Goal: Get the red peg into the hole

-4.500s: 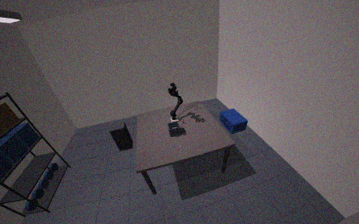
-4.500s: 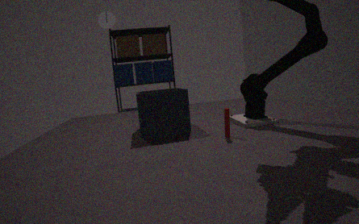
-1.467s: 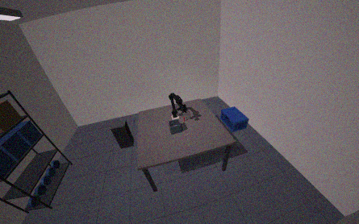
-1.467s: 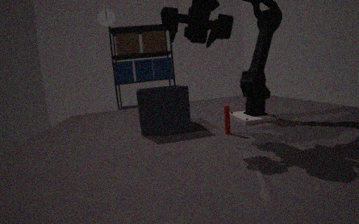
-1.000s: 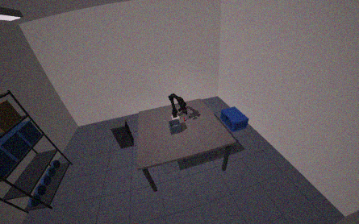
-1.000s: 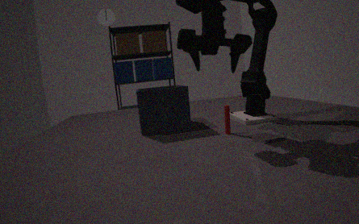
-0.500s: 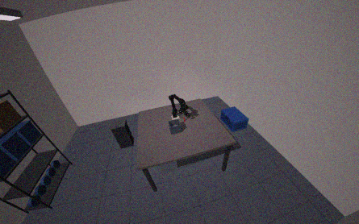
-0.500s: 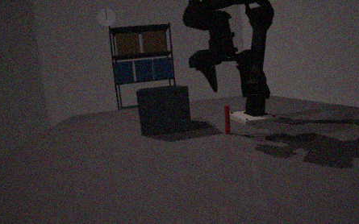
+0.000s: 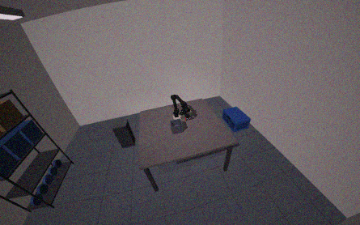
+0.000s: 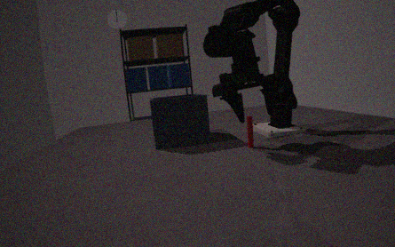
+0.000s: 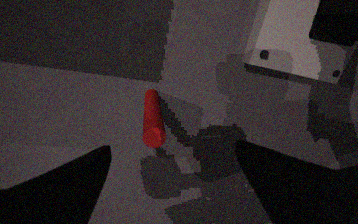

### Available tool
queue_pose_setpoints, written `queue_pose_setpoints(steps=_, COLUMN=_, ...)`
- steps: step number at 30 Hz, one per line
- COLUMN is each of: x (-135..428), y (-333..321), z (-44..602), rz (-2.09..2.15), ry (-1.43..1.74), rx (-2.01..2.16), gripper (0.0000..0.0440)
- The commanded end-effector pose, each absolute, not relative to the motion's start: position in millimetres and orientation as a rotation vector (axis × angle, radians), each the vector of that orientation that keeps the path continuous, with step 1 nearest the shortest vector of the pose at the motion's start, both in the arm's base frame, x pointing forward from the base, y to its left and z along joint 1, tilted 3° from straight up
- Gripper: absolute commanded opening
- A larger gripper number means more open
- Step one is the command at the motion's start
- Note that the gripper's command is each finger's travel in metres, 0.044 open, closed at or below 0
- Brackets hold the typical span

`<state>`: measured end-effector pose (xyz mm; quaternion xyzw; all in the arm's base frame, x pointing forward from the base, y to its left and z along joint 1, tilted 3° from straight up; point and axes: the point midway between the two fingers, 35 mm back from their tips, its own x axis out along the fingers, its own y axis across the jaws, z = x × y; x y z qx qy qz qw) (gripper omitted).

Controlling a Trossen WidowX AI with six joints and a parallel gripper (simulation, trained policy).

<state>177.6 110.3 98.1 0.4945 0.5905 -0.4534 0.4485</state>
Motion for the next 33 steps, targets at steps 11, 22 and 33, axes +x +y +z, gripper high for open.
queue_pose_setpoints(steps=11, x=176.9, y=104.5, z=63.9, rz=-1.123, ry=1.448, rx=1.169, gripper=0.0343)
queue_pose_setpoints(steps=22, x=188.3, y=106.5, z=59.2, rz=-1.067, ry=1.449, rx=1.133, gripper=0.0071)
queue_pose_setpoints(steps=33, x=200.1, y=111.8, z=86.6, rz=-0.948, ry=1.444, rx=1.202, gripper=0.0000)
